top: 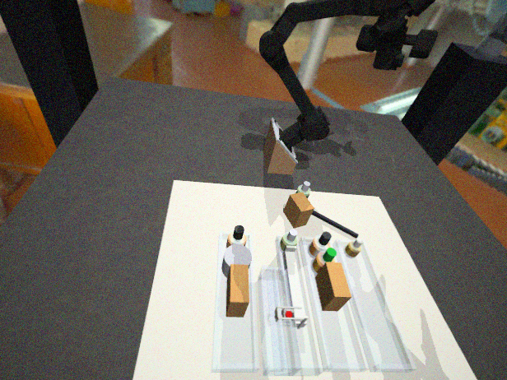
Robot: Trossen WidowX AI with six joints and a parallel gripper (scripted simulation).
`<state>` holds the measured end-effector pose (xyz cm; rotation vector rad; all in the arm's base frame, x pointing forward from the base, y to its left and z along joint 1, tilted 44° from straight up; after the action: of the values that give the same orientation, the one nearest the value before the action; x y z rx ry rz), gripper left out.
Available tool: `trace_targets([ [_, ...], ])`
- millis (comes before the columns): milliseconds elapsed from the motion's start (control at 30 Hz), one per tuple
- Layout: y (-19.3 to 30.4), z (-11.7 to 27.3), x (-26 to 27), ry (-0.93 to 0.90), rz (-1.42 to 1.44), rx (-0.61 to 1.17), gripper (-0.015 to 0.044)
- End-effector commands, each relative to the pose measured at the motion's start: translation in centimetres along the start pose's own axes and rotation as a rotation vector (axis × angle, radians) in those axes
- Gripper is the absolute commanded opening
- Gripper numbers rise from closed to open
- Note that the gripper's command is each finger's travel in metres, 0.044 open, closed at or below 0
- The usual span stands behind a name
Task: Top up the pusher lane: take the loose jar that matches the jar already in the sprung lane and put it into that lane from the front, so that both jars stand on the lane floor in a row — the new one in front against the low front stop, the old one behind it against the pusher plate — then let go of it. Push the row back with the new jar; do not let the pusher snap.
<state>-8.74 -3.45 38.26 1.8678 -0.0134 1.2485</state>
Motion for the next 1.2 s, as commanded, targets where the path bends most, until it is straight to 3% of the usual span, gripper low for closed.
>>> trace_targets([
  [0, -0.1, -0.1, 0.1, -0.002, 0.004, -0.005, 0.0426],
  [100, -1.3, -1.4, 0.9, -0.022, 0.061, -0.087, 0.044],
  [300, -8.1, -4.8, 4.4, -0.031, 0.28, -0.445, 0.044],
  [567, -15.5, -4.6, 6.7, 0.066, 0.398, -0.749, 0.044],
  [833, -25.4, 0.4, 7.5, 0.347, 0.49, -1.063, 0.044],
  [1167, -31.6, 9.0, 4.5, 0.652, 0.435, -1.149, 0.044],
])
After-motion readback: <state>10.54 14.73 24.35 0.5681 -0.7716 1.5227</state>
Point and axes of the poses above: the point midway between the two fingers, 35 mm back from their tips, its own z axis back along the fingers, its own x axis across the jaws, y = z × x, the point moved 3 cm from there along z, back along the fingers, and after that the axes turned 8 degrees about z, right-handed, at the moved point
